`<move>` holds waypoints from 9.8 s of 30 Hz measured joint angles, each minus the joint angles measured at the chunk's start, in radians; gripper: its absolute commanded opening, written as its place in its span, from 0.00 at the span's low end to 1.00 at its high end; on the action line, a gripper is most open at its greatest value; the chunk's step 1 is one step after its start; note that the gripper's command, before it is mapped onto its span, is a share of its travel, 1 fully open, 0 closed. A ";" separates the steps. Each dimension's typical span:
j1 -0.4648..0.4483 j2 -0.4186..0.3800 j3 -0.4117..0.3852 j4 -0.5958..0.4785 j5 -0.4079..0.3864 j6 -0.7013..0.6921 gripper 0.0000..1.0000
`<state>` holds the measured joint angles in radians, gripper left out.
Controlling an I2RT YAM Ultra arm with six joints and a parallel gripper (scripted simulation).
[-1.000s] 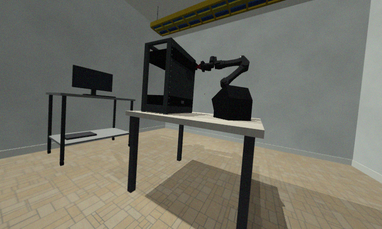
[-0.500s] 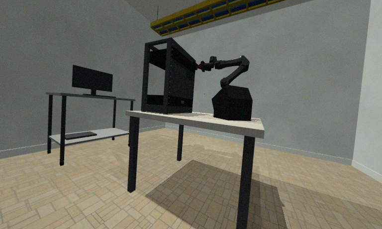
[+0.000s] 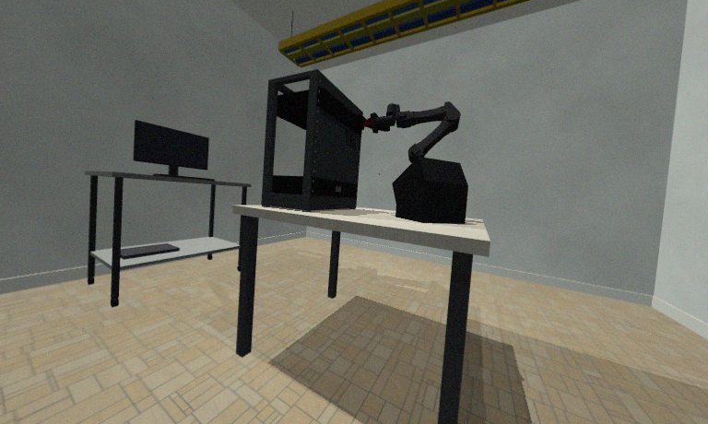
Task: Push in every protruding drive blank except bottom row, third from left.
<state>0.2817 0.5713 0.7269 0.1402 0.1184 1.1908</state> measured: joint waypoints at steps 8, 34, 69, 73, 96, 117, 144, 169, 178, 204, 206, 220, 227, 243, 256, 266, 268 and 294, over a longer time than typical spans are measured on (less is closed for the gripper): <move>0.000 0.000 0.000 0.000 0.000 0.000 0.00; 0.003 0.016 0.014 0.000 0.000 -0.001 0.00; 0.002 0.029 0.024 0.000 -0.002 -0.002 0.00; 0.002 0.029 0.024 0.000 -0.002 -0.002 0.00; -0.007 0.042 0.033 -0.001 -0.014 -0.002 0.00; -0.016 0.055 0.043 -0.001 -0.026 -0.002 0.00; -0.025 0.068 0.052 -0.002 -0.039 0.000 0.00; -0.026 0.068 0.053 -0.003 -0.040 0.000 0.00; -0.026 0.068 0.053 -0.003 -0.040 0.000 0.00; 0.074 -0.299 -0.014 -0.178 0.019 -0.019 0.00; 0.091 -0.314 -0.014 -0.195 0.034 -0.026 0.00; 0.233 -0.369 -0.024 -0.256 0.156 -0.071 0.00; 0.281 -0.374 -0.026 -0.257 0.206 -0.089 0.00; 0.380 -0.377 -0.032 -0.256 0.304 -0.131 0.00; 0.500 -0.393 -0.045 -0.243 0.402 -0.180 0.00; 0.641 -0.395 -0.066 -0.201 0.478 -0.259 0.00; 0.679 -0.395 -0.072 -0.195 0.504 -0.276 0.00; 0.999 -0.396 -0.131 0.059 0.830 -0.528 0.00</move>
<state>1.2808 0.1753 0.5957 0.1989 0.9482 0.6632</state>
